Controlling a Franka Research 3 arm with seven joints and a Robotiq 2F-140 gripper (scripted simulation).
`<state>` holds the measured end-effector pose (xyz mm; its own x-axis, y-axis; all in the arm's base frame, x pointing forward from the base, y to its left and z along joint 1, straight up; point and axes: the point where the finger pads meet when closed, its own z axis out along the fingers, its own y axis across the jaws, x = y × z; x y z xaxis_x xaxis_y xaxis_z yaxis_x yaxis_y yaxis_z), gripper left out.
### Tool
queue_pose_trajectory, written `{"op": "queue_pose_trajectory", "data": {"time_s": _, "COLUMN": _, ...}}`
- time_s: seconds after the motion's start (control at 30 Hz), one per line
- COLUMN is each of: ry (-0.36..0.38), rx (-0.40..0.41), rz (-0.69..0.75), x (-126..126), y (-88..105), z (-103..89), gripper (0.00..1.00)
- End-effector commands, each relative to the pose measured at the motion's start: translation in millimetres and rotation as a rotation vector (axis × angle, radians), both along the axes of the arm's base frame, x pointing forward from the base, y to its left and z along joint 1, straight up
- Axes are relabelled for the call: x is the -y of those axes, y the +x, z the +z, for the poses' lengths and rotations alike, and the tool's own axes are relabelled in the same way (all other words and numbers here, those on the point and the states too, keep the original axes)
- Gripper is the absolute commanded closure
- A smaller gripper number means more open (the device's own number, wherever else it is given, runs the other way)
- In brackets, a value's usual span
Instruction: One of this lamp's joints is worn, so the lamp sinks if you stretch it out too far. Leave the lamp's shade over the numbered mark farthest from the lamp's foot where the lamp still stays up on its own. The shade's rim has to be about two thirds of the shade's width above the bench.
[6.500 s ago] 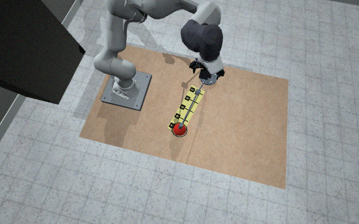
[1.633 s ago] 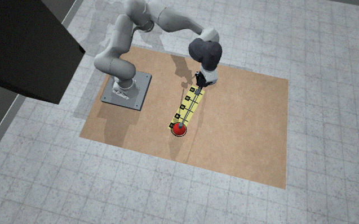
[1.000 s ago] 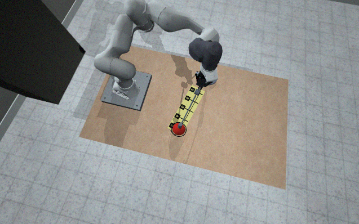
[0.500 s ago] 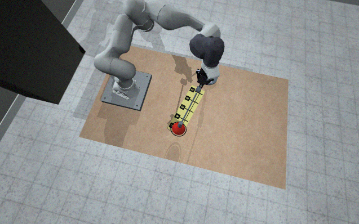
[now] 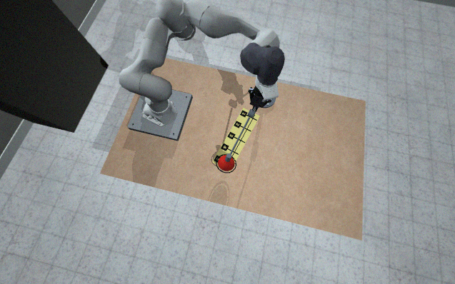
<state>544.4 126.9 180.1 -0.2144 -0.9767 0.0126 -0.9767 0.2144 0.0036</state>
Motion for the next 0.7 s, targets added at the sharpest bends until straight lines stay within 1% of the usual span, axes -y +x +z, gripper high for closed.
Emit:
{"op": "queue_pose_trajectory", "data": {"time_s": 0.0, "ry": 0.007, "rx": 0.012, "rz": 0.007, "x": -5, "y": 3.2, "z": 10.2, "gripper": 0.90}}
{"op": "queue_pose_trajectory", "data": {"time_s": 0.67, "ry": 0.002, "rx": 0.006, "rz": 0.004, "x": -12, "y": 3.5, "z": 20.9, "gripper": 0.90}}
